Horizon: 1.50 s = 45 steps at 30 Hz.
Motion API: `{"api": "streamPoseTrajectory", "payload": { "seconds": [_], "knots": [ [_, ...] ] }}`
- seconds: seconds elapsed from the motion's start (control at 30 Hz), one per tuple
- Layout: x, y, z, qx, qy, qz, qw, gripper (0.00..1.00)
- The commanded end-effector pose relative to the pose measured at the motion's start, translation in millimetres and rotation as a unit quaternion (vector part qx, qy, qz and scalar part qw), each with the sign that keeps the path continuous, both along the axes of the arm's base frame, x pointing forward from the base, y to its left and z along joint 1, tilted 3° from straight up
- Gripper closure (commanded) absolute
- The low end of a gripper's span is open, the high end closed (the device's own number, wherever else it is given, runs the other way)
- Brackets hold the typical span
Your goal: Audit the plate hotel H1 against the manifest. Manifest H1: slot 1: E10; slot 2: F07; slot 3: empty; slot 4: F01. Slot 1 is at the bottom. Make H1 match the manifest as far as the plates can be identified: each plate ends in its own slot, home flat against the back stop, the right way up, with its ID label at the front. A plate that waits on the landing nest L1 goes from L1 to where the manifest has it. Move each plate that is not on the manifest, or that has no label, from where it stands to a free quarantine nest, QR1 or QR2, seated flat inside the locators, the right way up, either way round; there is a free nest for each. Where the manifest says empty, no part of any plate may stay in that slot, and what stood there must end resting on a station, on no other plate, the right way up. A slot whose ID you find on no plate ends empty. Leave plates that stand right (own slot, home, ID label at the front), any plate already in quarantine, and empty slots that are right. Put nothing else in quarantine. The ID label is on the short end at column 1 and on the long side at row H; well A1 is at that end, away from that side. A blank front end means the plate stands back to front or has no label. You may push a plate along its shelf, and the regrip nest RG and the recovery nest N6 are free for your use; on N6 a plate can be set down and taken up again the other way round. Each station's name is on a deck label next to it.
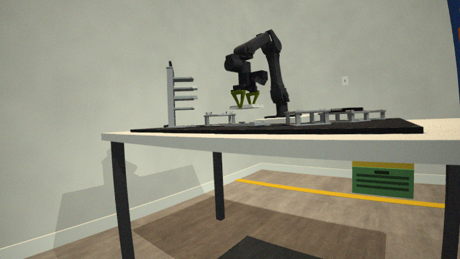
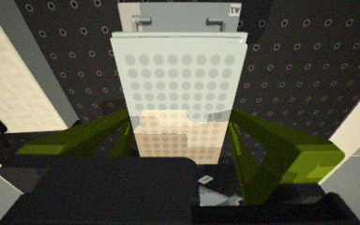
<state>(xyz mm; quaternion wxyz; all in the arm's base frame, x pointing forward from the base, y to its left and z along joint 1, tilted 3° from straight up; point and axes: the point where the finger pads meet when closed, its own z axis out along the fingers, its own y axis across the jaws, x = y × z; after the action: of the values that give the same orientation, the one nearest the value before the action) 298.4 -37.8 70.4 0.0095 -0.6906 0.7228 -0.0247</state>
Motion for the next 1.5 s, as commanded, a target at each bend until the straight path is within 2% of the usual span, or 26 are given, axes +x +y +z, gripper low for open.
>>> {"api": "streamPoseTrajectory", "payload": {
  "seconds": [0.0, 1.47],
  "knots": [
    [1.9, 0, 1.3, 0.001, -0.006, 0.000, 1.000, 0.14],
    [2.9, 0, -24.1, 0.001, -0.006, 0.000, 1.000, 0.14]
  ]
}}
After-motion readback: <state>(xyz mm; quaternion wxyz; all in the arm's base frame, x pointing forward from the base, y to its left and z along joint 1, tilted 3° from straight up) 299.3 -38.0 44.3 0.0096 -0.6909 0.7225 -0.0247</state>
